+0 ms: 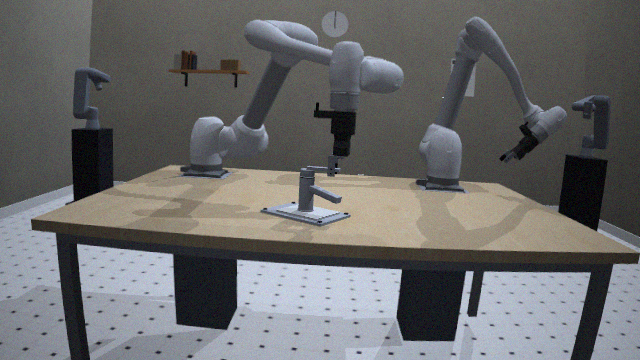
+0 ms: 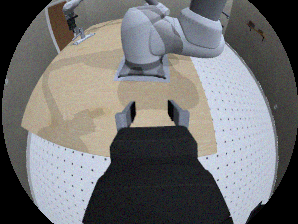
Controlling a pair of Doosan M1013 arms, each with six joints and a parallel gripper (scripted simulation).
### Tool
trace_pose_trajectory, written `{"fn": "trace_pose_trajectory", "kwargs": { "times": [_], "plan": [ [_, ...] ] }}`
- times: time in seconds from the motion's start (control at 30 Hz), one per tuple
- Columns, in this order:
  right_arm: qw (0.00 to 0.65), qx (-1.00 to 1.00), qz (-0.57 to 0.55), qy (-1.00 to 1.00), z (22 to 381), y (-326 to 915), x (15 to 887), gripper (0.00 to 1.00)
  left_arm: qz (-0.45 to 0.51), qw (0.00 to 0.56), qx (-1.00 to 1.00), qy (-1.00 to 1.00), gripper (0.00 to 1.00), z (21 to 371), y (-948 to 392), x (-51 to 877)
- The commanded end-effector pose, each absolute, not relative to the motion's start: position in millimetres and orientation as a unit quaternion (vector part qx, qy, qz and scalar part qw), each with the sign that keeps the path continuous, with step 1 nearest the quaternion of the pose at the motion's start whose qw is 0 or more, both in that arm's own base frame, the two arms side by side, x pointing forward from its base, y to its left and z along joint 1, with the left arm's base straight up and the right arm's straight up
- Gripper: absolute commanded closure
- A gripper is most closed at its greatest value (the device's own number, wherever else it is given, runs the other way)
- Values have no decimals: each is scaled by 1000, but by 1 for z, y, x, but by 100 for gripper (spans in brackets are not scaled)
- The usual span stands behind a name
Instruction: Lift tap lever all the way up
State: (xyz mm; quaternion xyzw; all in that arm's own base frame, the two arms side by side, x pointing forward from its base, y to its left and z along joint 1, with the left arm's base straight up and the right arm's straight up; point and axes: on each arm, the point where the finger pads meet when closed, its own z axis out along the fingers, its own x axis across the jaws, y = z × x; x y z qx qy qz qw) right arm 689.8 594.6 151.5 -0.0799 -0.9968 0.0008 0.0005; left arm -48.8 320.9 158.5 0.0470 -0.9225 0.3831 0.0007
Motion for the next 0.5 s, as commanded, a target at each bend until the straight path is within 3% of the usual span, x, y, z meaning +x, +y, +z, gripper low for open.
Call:
{"fn": "trace_pose_trajectory", "kwargs": {
  "times": [0.0,0.13,0.17,0.47],
  "plan": [
    [0,-80,0,-997,153,595,690,0,383,1,47,-923,0,159,321,-49],
    [0,-80,0,-997,153,595,690,0,383,1,47,-923,0,159,321,-49],
    [0,-80,0,-997,153,595,690,100,383,1,47,-923,0,159,321,-49],
    [0,-80,0,-997,153,595,690,100,383,1,47,-923,0,159,321,-49]
  ]
}}
